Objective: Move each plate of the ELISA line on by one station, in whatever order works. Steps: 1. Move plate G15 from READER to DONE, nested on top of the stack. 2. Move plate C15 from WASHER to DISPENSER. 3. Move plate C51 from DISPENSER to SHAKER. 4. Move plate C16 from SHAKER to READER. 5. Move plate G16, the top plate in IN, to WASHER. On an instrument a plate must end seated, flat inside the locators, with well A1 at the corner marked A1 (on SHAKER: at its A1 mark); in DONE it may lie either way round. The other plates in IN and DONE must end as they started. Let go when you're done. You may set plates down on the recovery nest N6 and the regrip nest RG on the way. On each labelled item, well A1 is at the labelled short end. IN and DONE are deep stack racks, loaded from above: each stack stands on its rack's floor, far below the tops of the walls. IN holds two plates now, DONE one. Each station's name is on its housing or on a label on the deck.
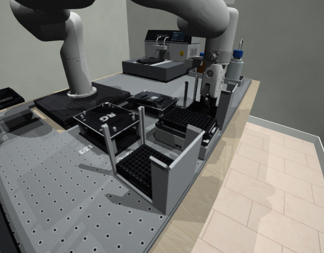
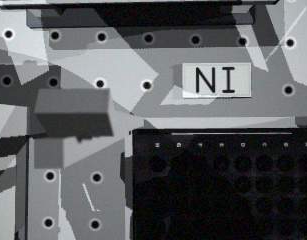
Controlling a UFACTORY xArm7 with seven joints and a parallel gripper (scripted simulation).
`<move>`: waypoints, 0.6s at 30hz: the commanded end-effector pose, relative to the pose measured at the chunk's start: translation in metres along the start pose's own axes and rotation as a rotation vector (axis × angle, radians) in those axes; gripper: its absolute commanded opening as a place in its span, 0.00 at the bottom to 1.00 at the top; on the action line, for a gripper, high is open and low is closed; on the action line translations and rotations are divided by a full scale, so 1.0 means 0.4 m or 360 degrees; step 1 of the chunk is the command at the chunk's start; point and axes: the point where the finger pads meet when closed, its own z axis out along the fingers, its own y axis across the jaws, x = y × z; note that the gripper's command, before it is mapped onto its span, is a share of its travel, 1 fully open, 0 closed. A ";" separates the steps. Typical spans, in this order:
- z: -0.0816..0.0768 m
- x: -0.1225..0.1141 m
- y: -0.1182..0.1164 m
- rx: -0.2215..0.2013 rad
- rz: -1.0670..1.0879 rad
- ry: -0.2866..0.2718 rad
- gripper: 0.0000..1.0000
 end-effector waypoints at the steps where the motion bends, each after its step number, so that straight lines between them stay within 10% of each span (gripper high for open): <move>1: -0.006 -0.003 0.002 -0.0002 0.0000 -0.0007 0.00; 18: -0.012 -0.003 0.002 -0.0002 0.0000 -0.0007 0.00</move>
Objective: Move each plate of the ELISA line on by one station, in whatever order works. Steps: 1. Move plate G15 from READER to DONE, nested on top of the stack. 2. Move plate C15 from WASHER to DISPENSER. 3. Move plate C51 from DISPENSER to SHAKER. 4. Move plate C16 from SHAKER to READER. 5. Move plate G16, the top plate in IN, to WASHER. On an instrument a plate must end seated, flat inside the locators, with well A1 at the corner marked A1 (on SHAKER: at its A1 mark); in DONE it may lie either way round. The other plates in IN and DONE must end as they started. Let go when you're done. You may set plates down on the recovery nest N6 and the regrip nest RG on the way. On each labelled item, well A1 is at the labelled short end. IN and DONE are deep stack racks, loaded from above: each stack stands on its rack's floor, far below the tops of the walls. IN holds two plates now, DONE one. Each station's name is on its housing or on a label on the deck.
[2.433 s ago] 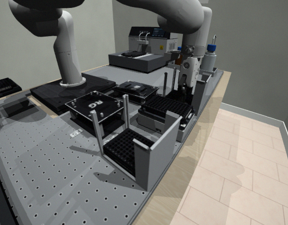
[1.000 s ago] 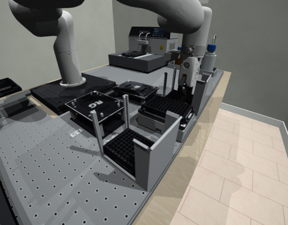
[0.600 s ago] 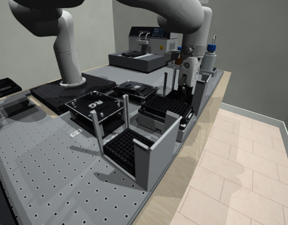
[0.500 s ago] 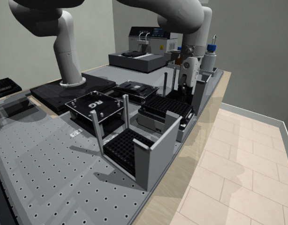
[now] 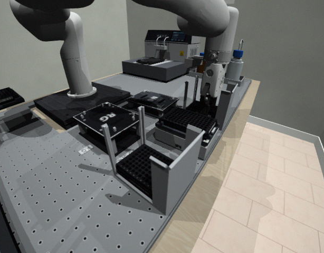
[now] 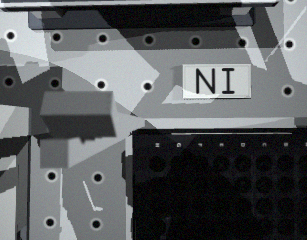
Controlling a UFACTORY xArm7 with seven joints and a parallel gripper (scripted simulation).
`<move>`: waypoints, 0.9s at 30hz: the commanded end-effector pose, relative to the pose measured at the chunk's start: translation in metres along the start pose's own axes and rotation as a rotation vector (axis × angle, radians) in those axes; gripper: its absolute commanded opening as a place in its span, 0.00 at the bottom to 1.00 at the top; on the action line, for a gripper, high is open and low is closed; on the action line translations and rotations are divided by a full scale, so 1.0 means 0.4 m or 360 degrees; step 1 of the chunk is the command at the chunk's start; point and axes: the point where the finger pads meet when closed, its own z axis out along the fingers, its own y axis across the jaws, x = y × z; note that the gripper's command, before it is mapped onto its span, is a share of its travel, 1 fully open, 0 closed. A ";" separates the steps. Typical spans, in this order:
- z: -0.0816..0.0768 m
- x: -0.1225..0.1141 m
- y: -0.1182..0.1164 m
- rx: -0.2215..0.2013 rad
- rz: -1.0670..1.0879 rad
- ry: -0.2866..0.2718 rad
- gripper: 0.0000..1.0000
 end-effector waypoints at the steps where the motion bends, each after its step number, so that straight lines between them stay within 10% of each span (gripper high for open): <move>1: -0.009 -0.004 0.002 -0.0003 0.0000 -0.0008 0.00; 27: -0.029 -0.004 0.002 -0.0003 0.0000 -0.0008 0.00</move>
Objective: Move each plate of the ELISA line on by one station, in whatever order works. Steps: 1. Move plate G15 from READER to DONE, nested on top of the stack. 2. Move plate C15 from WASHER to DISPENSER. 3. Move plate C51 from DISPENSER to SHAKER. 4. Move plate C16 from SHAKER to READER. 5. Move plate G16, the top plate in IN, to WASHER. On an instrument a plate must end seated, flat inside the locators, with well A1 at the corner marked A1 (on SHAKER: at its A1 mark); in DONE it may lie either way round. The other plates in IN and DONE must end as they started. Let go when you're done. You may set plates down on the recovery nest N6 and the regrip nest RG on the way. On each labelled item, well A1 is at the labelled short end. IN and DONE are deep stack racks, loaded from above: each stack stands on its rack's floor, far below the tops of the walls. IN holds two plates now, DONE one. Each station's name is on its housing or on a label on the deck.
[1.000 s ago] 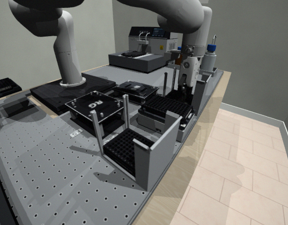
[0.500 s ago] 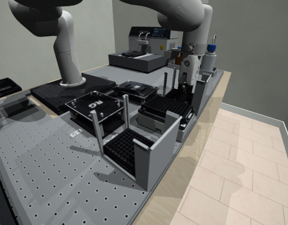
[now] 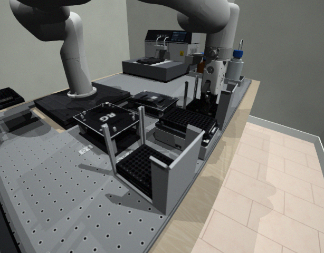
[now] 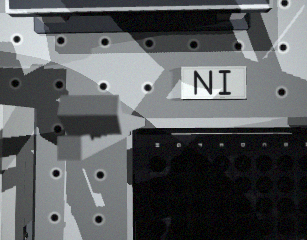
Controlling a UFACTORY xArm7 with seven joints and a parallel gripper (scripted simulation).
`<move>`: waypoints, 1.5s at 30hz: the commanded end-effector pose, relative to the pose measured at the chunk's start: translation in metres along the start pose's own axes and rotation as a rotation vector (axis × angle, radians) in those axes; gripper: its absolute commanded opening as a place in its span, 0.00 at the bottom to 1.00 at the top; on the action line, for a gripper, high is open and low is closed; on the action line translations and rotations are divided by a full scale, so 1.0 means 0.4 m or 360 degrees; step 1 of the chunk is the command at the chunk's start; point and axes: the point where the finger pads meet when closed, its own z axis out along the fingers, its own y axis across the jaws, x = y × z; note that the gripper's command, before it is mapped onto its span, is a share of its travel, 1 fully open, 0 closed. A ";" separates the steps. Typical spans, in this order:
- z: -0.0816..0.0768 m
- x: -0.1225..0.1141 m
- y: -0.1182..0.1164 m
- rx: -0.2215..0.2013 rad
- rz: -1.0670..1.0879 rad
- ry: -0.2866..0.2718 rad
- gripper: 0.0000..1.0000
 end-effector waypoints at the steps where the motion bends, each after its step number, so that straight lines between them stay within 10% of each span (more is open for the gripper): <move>1: -0.009 -0.004 0.002 -0.0002 0.0000 -0.0008 0.00; 45: -0.063 -0.003 0.002 -0.0002 0.0000 -0.0008 0.00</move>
